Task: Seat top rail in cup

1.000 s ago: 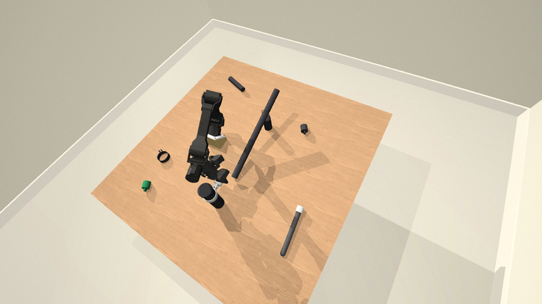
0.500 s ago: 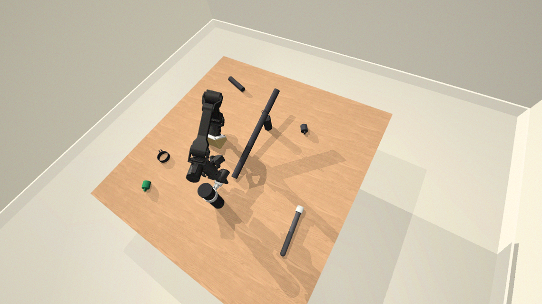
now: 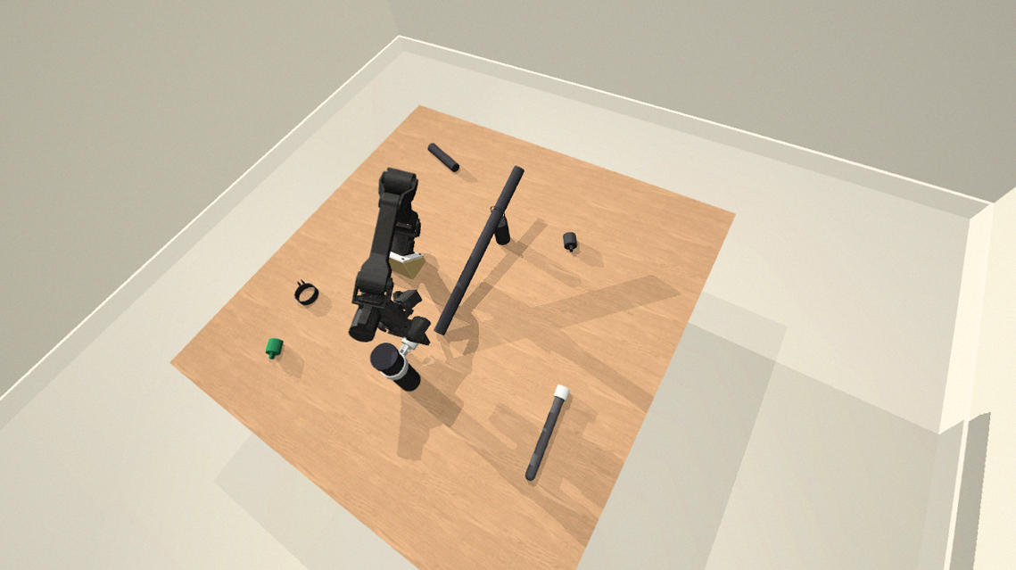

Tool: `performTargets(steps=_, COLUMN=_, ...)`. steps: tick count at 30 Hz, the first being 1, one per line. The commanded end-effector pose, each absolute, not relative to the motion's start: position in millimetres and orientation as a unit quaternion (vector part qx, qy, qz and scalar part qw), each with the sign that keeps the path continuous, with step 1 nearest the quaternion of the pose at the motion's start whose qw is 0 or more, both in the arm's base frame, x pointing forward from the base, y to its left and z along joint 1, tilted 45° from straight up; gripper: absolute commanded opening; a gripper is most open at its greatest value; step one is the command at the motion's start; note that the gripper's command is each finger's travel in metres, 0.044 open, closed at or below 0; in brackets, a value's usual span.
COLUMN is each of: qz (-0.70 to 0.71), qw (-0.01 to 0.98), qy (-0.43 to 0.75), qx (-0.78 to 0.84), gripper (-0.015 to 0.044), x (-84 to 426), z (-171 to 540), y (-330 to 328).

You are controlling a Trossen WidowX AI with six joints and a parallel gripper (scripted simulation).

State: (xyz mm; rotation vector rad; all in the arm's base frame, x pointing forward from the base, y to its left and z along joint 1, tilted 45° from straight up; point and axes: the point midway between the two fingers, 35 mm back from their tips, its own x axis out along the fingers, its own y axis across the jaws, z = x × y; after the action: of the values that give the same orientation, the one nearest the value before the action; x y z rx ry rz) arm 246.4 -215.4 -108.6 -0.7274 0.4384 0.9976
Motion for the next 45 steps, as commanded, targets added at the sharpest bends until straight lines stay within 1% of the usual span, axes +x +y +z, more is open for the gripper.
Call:
performTargets(steps=1, qz=0.464, qw=0.793, qy=0.203, qx=-0.339, gripper=0.0367, x=247, z=-99, y=-216)
performTargets(steps=4, qz=0.465, qw=0.792, qy=0.201, qx=-0.340, gripper=0.0440, x=247, z=-86, y=-216)
performTargets(steps=10, qz=0.466, qw=0.792, qy=0.199, qx=-0.341, gripper=0.0440, x=247, z=-57, y=-214)
performTargets(steps=16, qz=0.463, qw=0.794, qy=0.204, qx=-0.338, gripper=0.0440, x=248, z=-56, y=-216)
performTargets(steps=18, qz=0.449, qw=0.811, qy=0.235, qx=-0.292, gripper=0.0440, x=248, z=-45, y=-217)
performTargets(steps=25, qz=0.341, qw=0.859, qy=0.381, qx=-0.033, gripper=0.0440, x=246, z=11, y=-212)
performTargets(steps=29, qz=0.258, qw=0.850, qy=0.445, qx=0.118, gripper=0.0440, x=243, z=41, y=-206)
performTargets(steps=33, qz=0.163, qw=0.815, qy=0.490, qx=0.264, gripper=0.0440, x=238, z=71, y=-197)
performTargets(steps=39, qz=0.079, qw=0.768, qy=0.511, qx=0.377, gripper=0.0440, x=232, z=93, y=-188)
performTargets(steps=45, qz=0.074, qw=0.765, qy=0.512, qx=0.384, gripper=0.0440, x=232, z=95, y=-187)
